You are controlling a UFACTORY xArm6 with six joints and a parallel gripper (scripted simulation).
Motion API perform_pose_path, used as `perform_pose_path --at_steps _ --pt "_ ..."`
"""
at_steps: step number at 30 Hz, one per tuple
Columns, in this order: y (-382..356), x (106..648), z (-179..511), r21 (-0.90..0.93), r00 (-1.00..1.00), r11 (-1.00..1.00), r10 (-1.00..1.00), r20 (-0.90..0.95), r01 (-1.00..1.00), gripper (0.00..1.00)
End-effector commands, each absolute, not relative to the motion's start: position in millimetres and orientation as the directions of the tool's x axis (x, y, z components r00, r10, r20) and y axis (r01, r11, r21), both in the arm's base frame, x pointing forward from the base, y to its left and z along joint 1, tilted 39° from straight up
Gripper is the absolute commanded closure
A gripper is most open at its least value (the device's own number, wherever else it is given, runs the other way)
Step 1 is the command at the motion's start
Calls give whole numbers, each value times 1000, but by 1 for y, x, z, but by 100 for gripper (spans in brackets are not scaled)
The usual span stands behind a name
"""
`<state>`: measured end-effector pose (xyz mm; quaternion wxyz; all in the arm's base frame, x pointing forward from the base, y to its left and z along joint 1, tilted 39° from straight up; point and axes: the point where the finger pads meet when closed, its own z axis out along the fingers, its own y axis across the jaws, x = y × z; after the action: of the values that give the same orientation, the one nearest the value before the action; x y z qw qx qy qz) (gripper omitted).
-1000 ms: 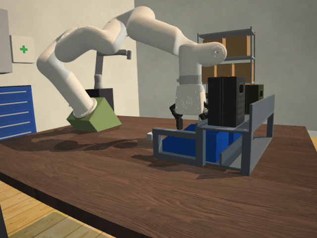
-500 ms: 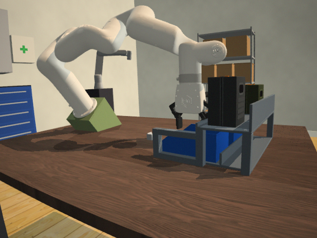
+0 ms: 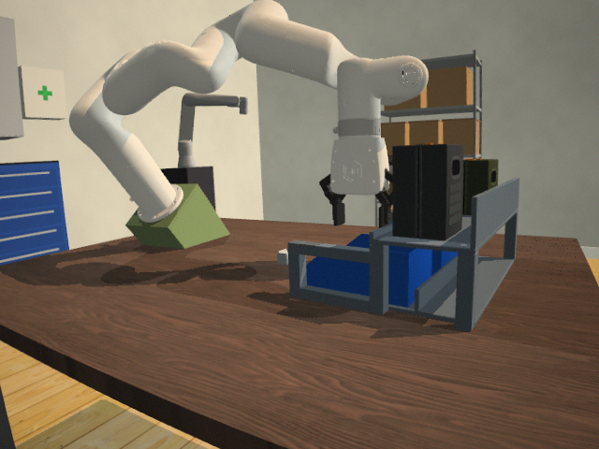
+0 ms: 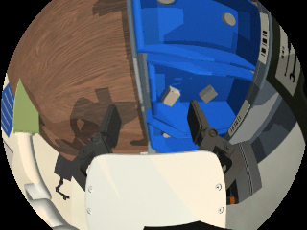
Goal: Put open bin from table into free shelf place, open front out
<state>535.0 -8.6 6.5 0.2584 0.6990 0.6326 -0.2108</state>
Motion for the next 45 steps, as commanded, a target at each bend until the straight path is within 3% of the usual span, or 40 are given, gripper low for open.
perform_pose_path --at_steps 1,4,45 --pt "6 535 25 98 112 -65 776 -620 993 0" --pt "27 534 51 99 112 -64 776 -620 993 0" --pt "27 534 51 99 112 -64 776 -620 993 0"
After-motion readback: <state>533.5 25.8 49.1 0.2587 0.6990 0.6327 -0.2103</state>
